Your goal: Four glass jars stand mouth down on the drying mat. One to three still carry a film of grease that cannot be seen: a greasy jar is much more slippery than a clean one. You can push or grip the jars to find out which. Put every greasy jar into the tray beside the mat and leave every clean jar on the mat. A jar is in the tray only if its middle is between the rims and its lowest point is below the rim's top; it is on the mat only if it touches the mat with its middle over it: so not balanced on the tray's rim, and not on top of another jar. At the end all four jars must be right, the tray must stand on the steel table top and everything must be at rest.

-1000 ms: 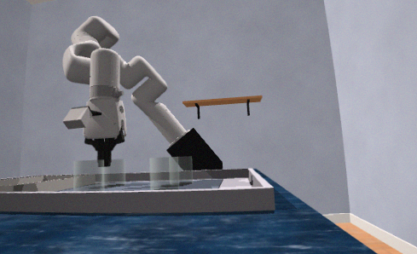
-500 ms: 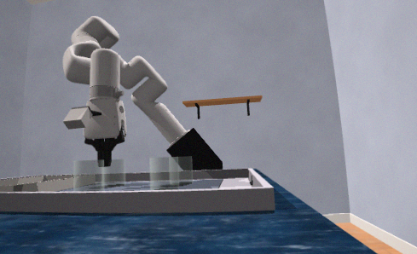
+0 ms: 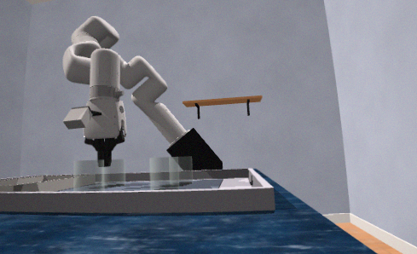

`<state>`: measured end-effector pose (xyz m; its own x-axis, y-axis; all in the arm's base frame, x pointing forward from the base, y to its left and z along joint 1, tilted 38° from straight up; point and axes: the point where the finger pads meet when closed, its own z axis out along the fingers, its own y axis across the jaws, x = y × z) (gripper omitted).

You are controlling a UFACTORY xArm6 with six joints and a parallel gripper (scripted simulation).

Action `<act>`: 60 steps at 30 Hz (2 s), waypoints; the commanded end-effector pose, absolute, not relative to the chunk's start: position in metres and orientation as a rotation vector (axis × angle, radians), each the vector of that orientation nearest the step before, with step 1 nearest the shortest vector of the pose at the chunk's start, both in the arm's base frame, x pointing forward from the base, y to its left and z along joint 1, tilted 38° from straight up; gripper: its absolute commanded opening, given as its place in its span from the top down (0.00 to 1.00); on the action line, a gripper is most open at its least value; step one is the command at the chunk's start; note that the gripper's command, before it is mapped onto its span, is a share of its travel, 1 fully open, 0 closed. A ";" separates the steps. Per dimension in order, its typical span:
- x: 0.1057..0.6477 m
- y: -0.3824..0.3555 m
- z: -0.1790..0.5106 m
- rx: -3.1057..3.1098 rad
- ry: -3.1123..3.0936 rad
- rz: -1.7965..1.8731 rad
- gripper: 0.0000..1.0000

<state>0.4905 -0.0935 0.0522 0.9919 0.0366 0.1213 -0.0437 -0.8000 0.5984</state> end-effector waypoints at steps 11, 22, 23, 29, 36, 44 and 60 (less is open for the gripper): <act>0.492 -0.093 0.053 2.493 -0.005 0.172 1.00; 0.492 -0.093 0.053 2.493 -0.005 0.172 1.00; 0.492 -0.093 0.053 2.493 -0.005 0.172 1.00; 0.492 -0.093 0.053 2.493 -0.005 0.172 1.00; 0.488 -0.074 0.078 2.493 -0.005 0.172 1.00; 0.482 -0.047 0.114 2.493 -0.005 0.172 1.00; 0.472 0.030 0.054 2.493 -0.005 0.172 1.00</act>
<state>0.4734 -0.0050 0.0784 0.9922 0.0386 0.1187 -0.0403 -0.8009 0.5974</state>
